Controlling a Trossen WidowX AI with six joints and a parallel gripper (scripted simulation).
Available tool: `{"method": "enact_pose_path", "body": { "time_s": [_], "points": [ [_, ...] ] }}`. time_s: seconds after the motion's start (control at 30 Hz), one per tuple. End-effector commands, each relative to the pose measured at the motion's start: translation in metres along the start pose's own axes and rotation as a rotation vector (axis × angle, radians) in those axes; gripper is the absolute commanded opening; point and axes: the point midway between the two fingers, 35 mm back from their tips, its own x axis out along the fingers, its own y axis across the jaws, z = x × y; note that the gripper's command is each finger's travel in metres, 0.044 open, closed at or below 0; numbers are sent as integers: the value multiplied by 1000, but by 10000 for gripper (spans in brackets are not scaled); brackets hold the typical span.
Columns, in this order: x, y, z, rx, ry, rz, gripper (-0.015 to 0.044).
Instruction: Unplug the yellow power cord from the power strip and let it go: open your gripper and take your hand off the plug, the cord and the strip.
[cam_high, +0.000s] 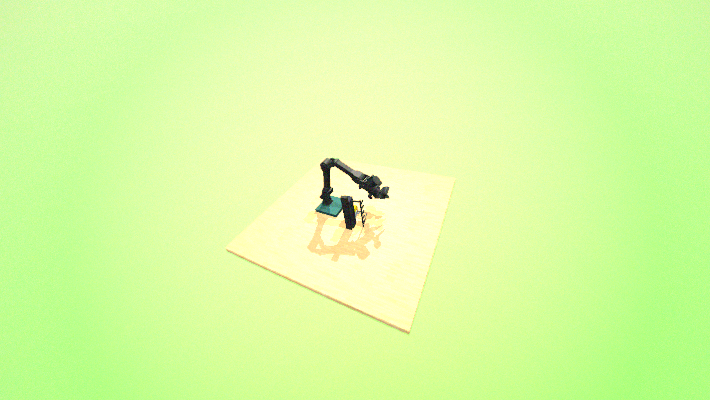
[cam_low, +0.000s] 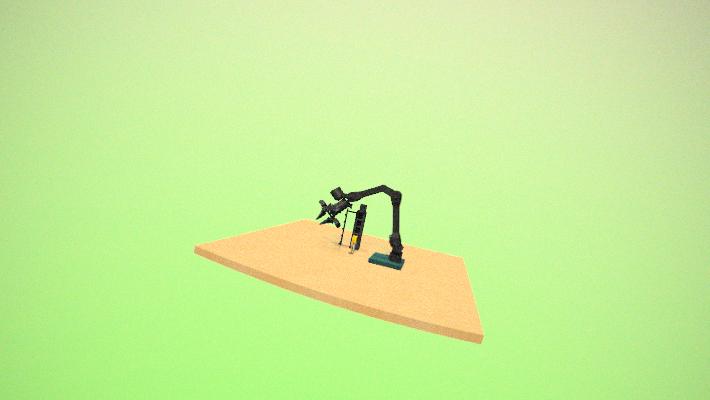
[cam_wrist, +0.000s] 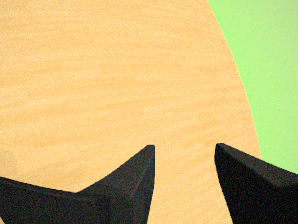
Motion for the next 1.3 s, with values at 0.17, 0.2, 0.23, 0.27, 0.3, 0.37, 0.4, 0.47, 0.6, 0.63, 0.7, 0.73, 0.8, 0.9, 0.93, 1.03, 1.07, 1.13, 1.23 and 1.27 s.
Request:
{"method": "enact_pose_path", "body": {
  "time_s": [0.17,0.2,0.23,0.27,0.3,0.37,0.4,0.47,0.6,0.63,0.7,0.73,0.8,0.9,0.93,1.03,1.07,1.13,1.23,1.27],
  "points": [
    [-62,114,-42,-137,330,442,160],
    [-70,124,-45,-152,351,485,160],
    [-78,133,-47,-168,372,529,160],
    [-86,142,-50,-185,391,573,160],
    [-94,150,-52,-203,410,620,160],
    [-107,162,-55,-228,434,683,160],
    [-108,164,-55,-231,437,691,160],
    [-108,164,-55,-231,437,691,160],
    [-108,164,-55,-231,437,691,160],
    [-108,164,-55,-231,437,691,160],
    [-107,162,-55,-231,437,691,160],
    [-107,162,-56,-231,437,691,160],
    [-108,162,-57,-231,437,691,160],
    [-109,160,-61,-231,437,691,160],
    [-110,159,-63,-231,437,691,160],
    [-111,158,-67,-231,438,691,160],
    [-112,157,-68,-231,438,691,160],
    [-113,156,-71,-231,438,691,160],
    [-115,155,-76,-231,438,691,160],
    [-115,154,-77,-231,438,691,160]
  ]
}}
